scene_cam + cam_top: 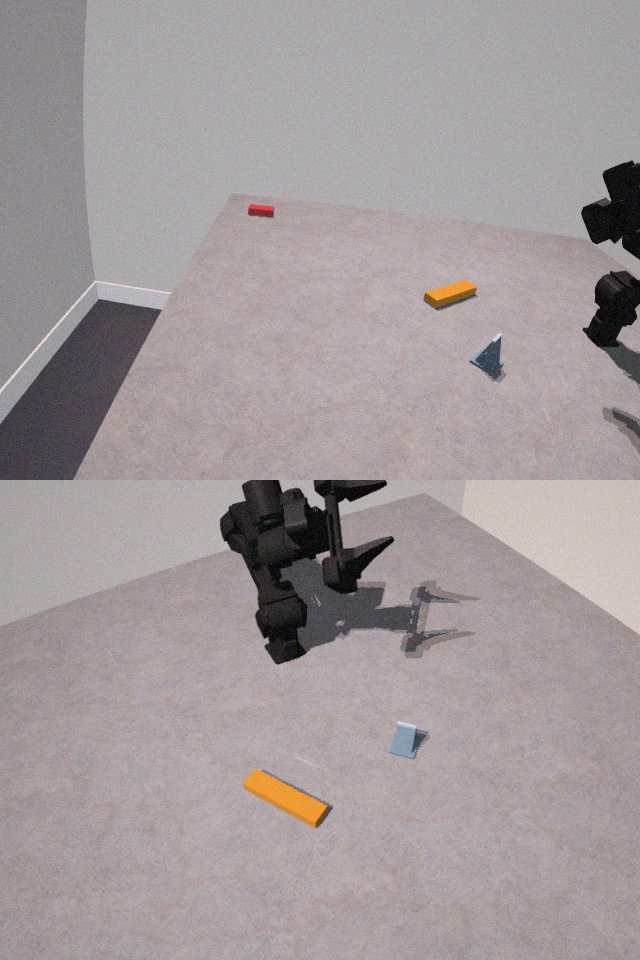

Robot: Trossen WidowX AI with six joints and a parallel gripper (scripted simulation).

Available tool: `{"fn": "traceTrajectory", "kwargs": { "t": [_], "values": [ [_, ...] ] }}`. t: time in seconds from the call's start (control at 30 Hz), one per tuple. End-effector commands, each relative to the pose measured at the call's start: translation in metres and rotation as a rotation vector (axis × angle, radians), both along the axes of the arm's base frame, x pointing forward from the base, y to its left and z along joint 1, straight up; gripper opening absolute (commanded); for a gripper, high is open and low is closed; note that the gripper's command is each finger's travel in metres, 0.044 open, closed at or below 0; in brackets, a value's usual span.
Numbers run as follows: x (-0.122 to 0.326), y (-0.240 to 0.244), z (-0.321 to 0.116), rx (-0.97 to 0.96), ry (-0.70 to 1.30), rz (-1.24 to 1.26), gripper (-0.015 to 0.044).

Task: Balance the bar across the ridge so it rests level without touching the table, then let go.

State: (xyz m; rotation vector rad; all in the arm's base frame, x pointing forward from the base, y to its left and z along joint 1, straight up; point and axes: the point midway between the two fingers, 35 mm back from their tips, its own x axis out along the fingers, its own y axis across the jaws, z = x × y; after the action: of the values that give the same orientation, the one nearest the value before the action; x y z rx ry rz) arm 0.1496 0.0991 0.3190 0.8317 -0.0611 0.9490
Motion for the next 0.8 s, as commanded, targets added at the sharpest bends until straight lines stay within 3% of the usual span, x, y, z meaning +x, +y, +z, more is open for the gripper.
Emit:
{"fn": "traceTrajectory", "kwargs": {
  "t": [0.0,0.1,0.77],
  "values": [
    [0.000,0.000,0.000,0.000,0.001,-0.001,0.0374],
    [0.005,-0.002,0.000,-0.005,0.013,-0.019,0.0315],
    [0.076,-0.034,0.000,-0.149,0.166,-0.284,0.0315]
  ]
}}
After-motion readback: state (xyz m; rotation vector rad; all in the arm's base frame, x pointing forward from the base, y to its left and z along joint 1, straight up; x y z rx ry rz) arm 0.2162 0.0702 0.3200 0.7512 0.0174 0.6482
